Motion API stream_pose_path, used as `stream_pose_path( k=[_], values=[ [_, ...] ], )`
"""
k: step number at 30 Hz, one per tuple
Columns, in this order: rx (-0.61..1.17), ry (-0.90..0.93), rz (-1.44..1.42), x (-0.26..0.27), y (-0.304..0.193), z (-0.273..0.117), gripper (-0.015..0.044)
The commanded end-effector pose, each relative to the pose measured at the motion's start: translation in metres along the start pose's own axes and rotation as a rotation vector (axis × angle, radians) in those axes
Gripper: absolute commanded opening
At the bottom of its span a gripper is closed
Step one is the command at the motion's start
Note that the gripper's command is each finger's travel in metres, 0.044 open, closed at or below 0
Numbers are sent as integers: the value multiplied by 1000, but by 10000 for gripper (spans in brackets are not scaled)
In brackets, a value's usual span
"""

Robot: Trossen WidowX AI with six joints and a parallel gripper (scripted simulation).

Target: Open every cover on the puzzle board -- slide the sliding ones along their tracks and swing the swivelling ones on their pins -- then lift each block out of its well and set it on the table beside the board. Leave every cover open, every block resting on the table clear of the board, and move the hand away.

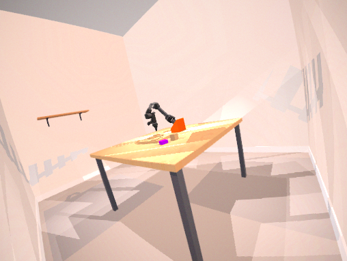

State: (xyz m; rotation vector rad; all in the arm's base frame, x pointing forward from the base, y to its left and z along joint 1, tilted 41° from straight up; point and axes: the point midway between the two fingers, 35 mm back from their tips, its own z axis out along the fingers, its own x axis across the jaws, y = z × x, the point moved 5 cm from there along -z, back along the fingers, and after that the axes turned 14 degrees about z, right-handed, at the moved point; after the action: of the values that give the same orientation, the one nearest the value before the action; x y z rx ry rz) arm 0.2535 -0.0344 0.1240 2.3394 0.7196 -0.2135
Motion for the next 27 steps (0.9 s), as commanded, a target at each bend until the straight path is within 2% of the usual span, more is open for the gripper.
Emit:
stream_pose_path(
  k=[1,27],
  values=[
    [1,-2,-884,30,7,-4,0],
    [-4,-6,-2279,76,12,-8,0]
  ],
)
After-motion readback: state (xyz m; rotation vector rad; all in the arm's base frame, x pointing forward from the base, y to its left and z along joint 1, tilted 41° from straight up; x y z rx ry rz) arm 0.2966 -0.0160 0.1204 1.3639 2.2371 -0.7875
